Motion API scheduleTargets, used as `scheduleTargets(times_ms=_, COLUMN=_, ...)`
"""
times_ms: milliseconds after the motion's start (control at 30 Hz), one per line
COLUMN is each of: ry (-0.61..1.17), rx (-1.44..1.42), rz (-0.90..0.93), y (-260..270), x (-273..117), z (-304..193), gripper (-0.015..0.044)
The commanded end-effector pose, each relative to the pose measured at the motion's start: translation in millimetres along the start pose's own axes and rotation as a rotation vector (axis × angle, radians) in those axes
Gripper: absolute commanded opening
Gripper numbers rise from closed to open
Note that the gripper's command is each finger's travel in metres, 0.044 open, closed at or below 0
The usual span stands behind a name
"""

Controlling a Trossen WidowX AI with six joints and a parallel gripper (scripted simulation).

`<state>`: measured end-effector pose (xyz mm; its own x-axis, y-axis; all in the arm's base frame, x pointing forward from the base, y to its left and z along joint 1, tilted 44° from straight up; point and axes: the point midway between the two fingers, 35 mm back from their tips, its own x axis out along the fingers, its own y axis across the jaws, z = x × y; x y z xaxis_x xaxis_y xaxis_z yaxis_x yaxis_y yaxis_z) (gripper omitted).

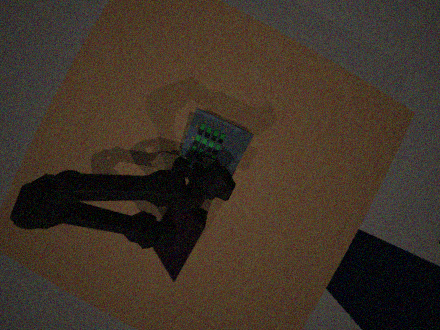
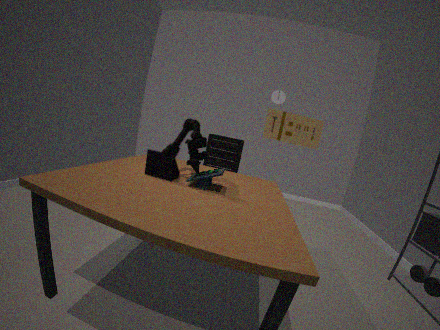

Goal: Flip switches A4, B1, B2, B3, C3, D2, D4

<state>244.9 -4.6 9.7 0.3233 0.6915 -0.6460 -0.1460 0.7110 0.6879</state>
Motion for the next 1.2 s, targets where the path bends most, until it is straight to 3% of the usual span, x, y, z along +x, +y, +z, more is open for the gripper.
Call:
scheduleTargets(times_ms=0, ry=-0.002, rx=0.005, rz=0.004, y=0.5, x=0.8, z=0.3, gripper=0.0)
scheduleTargets(times_ms=1167, ry=-0.003, rx=0.005, rz=0.004, y=0.6, x=5.5, z=0.4, gripper=0.0)
